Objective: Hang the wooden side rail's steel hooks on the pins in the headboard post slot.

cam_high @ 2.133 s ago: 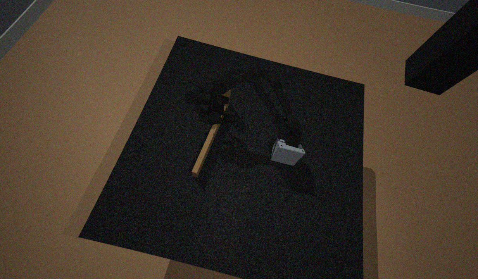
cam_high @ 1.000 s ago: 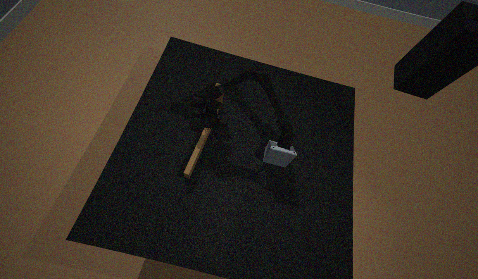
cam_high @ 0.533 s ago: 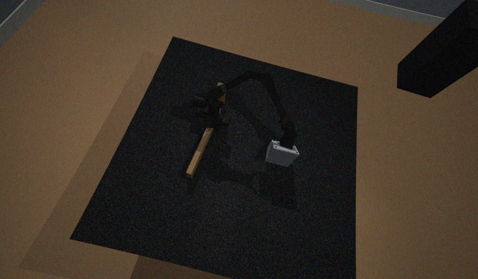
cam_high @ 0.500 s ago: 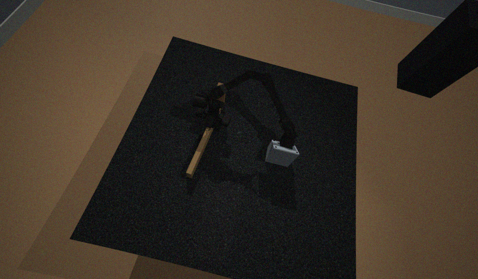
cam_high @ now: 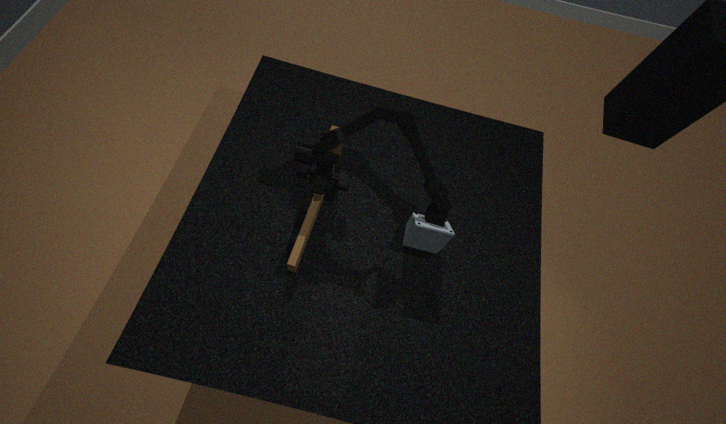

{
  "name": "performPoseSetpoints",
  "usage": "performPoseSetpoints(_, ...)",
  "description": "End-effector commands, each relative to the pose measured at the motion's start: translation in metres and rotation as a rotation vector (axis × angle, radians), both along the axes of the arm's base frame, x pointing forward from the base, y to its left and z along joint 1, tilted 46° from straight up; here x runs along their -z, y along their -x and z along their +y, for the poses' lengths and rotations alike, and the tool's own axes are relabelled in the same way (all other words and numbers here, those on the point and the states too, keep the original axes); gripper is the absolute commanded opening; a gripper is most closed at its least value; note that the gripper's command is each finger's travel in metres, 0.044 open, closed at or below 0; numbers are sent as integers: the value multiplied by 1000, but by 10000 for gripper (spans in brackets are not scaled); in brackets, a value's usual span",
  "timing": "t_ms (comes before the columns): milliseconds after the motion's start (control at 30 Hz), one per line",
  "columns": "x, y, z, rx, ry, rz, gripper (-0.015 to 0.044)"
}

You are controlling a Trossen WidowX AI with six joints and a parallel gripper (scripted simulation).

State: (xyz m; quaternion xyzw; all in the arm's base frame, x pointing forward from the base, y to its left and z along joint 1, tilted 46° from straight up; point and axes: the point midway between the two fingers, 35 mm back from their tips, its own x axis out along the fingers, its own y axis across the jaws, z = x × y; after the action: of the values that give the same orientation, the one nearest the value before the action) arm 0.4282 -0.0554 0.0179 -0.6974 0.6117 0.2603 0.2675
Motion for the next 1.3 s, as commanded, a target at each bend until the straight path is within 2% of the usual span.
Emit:
performPoseSetpoints(0,0,0,0,2,-1,-2,0)
performPoseSetpoints(1267,-4,1,4,-39,9,46,0)
